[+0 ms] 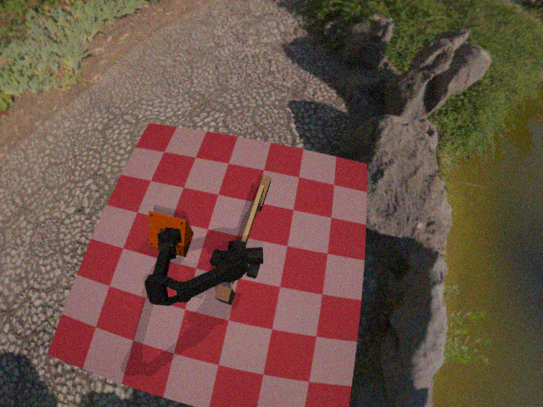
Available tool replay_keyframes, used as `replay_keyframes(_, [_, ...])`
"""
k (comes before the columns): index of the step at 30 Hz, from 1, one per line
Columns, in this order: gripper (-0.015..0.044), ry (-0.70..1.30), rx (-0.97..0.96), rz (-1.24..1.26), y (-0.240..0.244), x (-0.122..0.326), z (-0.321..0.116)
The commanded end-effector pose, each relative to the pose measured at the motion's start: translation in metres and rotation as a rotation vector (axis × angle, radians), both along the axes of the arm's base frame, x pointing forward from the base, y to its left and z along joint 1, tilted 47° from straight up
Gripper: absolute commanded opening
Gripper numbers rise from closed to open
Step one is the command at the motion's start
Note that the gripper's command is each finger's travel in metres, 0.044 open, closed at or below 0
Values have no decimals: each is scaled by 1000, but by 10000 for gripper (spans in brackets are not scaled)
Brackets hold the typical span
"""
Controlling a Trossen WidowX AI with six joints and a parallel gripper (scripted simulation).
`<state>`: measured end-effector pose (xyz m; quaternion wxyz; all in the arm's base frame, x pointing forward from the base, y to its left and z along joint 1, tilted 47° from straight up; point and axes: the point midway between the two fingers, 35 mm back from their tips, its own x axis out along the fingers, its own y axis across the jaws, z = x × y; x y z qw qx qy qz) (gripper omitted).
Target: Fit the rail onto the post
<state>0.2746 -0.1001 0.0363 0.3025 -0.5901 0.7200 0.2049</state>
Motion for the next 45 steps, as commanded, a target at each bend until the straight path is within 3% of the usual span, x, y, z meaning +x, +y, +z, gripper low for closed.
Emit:
replay_keyframes(1, [0, -10, 14, 4, 6, 3, 2])
replay_keyframes(45, [0, -10, 15, 4, 18, 4, 13])
